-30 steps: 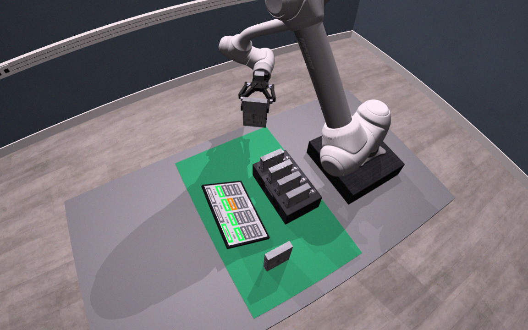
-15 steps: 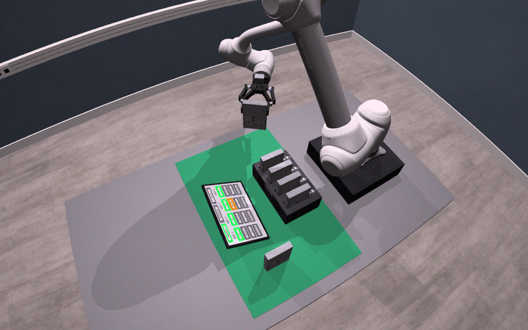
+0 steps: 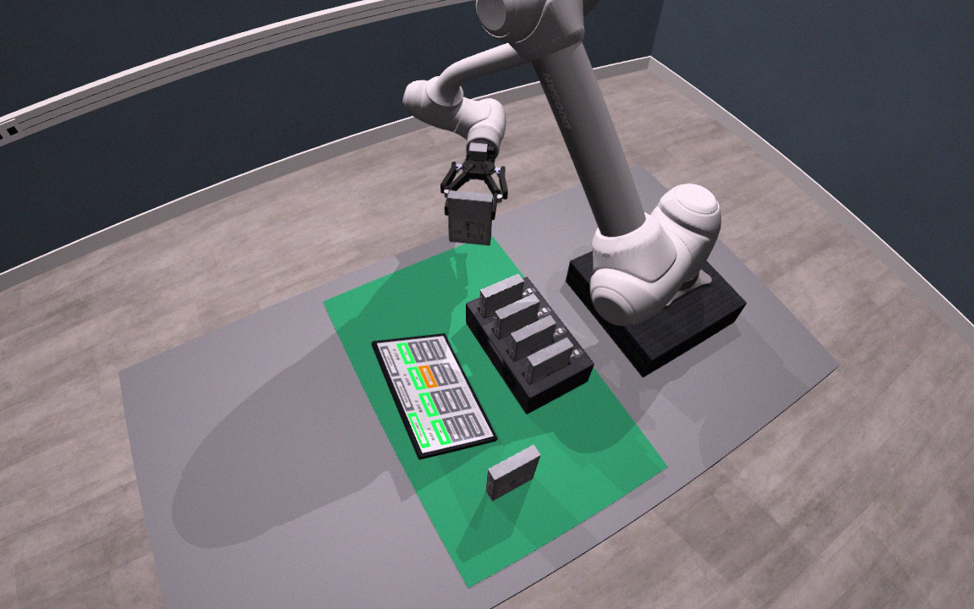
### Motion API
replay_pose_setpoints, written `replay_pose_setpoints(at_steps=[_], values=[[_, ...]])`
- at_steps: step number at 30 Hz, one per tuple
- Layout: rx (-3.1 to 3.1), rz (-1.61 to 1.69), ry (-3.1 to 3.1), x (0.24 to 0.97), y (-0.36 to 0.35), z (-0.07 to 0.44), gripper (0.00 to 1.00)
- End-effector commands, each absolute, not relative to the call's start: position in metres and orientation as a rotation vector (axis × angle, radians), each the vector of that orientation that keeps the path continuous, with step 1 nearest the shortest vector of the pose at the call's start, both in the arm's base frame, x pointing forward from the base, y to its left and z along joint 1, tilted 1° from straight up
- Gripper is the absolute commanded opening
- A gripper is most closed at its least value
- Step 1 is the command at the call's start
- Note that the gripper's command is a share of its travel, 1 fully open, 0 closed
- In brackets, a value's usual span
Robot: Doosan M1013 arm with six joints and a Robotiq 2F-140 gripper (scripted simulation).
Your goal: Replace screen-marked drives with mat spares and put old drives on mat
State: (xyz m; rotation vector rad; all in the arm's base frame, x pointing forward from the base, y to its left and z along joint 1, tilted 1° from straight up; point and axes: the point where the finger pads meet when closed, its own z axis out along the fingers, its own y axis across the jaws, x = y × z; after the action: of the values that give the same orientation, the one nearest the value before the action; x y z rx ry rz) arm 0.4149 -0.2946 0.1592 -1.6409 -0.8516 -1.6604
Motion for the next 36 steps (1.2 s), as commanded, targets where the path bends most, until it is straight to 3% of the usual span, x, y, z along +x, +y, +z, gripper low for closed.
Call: replay_pose_setpoints(at_steps=[1, 36], values=[[-1.641, -1.661, -0.853, 0.415, -0.295, 0.157, 0.1], [-1.641, -1.661, -0.853, 0.416, -0.295, 0.101, 0.1]])
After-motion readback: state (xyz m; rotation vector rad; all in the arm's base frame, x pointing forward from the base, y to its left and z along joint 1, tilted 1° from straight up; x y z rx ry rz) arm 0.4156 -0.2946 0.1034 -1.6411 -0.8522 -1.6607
